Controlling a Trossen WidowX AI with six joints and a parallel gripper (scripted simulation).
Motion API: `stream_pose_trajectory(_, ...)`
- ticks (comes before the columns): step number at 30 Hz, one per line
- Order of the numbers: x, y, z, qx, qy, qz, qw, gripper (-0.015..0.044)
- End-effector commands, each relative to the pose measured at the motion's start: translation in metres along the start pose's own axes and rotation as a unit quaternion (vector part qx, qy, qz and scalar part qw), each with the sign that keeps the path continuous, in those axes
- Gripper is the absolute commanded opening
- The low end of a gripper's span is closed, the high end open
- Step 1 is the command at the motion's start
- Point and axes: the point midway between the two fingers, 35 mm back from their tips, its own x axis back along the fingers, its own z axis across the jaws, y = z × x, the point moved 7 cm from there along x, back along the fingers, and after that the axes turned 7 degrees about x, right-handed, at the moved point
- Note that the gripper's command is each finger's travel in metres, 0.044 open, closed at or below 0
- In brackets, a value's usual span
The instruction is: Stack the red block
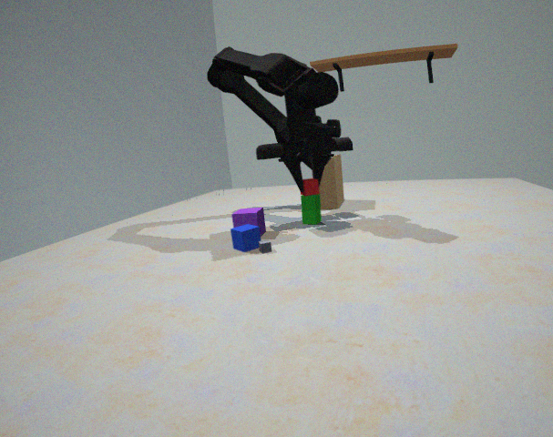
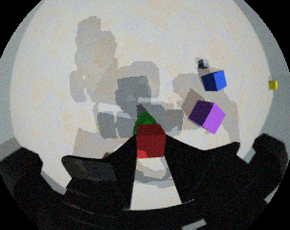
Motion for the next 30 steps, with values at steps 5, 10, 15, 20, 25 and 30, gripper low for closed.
stream_pose_trajectory(5,-0.0011,0.0002,-0.0002,0.003,-0.002,0.000,1.000,0.0000)
stream_pose_trajectory(10,-0.0013,0.0002,-0.0002,0.003,-0.002,0.000,1.000,0.0000)
stream_pose_trajectory(15,0.0011,0.0004,-0.0001,0.003,-0.002,0.000,1.000,0.0000)
stream_pose_trajectory(20,-0.0007,0.0001,0.0001,0.000,0.000,0.000,1.000,0.0131)
stream_pose_trajectory(25,-0.0007,0.0001,0.0001,0.000,0.000,0.000,1.000,0.0263)
stream_pose_trajectory(30,-0.0007,0.0001,0.0001,0.000,0.000,0.000,1.000,0.0394)
